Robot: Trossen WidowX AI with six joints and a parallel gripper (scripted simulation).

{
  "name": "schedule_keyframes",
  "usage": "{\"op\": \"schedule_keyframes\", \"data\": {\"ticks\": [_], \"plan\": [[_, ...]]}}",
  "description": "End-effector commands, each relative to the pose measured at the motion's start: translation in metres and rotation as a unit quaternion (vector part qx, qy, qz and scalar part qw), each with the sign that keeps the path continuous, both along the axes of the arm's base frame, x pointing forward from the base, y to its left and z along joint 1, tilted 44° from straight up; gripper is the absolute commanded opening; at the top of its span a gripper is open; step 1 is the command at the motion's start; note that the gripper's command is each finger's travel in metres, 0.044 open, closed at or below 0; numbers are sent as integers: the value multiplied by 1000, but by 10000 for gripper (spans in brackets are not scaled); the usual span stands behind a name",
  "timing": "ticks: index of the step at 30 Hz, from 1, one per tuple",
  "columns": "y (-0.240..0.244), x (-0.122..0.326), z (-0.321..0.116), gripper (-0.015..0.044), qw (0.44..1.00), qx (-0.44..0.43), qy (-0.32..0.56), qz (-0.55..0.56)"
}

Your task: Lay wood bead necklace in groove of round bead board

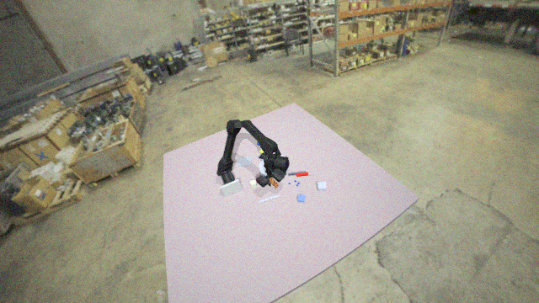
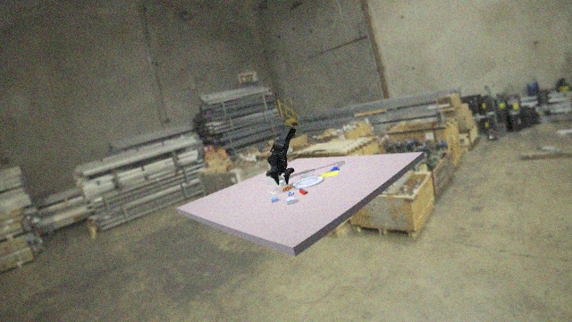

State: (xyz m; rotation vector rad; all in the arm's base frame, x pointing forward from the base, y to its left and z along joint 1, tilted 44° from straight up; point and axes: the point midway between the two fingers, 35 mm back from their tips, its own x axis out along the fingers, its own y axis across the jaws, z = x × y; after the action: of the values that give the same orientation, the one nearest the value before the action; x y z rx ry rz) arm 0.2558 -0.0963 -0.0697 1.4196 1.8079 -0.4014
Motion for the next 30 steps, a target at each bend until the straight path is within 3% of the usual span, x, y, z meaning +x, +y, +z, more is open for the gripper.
{"op": "schedule_keyframes", "data": {"ticks": [1,24,30], "plan": [[0,1,-1,310,1000,-1,-1,-1],[23,-3,-23,310,1000,3,2,1],[20,-2,-22,153,1000,0,0,3]]}}
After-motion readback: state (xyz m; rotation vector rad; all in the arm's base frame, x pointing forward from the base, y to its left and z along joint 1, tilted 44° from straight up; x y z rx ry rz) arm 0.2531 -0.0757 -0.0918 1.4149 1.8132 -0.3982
